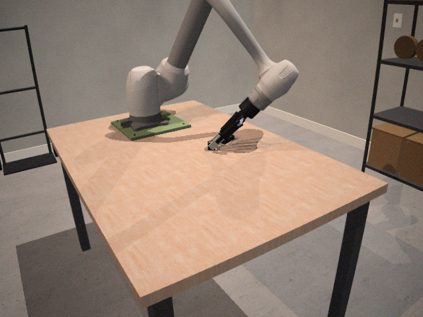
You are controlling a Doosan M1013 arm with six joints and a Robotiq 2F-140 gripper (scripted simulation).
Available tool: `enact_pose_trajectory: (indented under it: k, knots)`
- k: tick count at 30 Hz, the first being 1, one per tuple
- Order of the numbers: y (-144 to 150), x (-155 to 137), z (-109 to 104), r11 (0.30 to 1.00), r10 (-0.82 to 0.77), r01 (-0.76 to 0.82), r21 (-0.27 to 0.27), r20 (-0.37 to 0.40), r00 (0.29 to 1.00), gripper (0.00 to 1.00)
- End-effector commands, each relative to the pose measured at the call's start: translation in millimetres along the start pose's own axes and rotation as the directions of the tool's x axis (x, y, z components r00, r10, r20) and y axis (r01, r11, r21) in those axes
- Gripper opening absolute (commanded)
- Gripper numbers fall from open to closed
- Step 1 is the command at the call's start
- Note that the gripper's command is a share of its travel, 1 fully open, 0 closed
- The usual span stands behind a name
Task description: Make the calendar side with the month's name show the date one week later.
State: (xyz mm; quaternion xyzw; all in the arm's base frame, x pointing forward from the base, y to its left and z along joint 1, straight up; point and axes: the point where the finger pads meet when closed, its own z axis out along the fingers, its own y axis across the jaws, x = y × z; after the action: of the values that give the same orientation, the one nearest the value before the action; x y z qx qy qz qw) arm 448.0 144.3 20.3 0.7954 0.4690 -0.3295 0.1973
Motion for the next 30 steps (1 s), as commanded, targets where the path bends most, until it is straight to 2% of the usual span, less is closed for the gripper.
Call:
enact_pose_trajectory:
  k: [1,8,18,30]
  knots:
    - [0,0,0,1.0,0.0,0.0,0.0,0.0,1.0,0.24]
    - [0,-6,-6,1.0,0.0,0.0,0.0,0.0,1.0,0.24]
    - [0,-33,-33,1.0,0.0,0.0,0.0,0.0,1.0,0.24]
    - [0,-49,-49,1.0,0.0,0.0,0.0,0.0,1.0,0.24]
